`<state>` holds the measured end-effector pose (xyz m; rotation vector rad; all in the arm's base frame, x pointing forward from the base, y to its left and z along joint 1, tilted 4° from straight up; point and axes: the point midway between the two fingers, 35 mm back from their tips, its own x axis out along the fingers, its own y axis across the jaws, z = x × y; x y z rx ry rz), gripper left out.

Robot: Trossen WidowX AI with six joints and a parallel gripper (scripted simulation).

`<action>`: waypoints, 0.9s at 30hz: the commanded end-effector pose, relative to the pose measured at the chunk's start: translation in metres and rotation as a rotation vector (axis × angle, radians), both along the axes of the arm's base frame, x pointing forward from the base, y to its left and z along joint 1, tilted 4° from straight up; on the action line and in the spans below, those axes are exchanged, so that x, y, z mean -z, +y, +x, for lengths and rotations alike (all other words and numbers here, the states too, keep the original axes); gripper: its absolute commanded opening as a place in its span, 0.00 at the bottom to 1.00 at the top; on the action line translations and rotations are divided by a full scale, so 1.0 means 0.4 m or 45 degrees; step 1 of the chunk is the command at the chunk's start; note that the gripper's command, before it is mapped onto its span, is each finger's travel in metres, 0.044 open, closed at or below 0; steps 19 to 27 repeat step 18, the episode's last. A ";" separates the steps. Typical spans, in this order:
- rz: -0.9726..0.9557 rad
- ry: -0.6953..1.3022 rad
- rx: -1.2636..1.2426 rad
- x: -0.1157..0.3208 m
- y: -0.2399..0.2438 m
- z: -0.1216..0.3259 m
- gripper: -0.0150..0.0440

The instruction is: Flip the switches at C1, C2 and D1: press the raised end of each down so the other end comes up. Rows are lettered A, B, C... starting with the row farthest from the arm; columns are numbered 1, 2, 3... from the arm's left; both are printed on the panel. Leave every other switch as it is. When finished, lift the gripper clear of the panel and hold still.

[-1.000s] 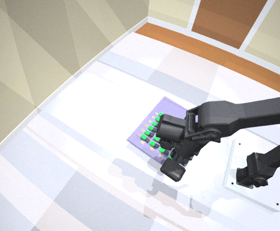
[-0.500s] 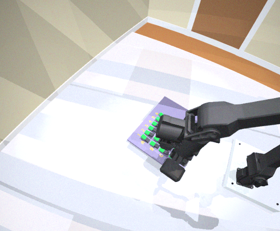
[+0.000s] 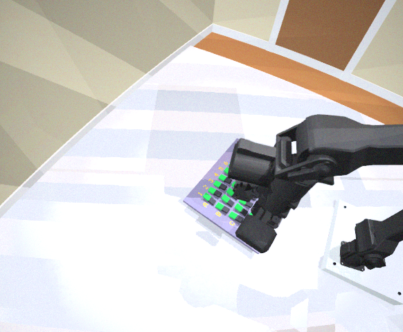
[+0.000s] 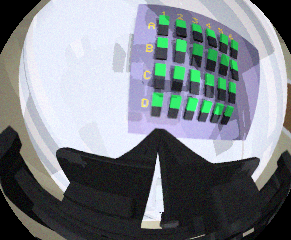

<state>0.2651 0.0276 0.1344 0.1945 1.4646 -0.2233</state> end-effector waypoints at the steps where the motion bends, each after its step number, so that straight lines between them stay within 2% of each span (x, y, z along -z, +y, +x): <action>1: 0.002 -0.002 0.002 -0.020 -0.038 0.032 0.25; 5: -0.006 -0.006 0.002 -0.043 -0.167 0.109 0.25; 7: -0.007 -0.007 0.002 -0.046 -0.192 0.120 0.25; 27: -0.007 -0.007 0.002 -0.046 -0.192 0.120 0.25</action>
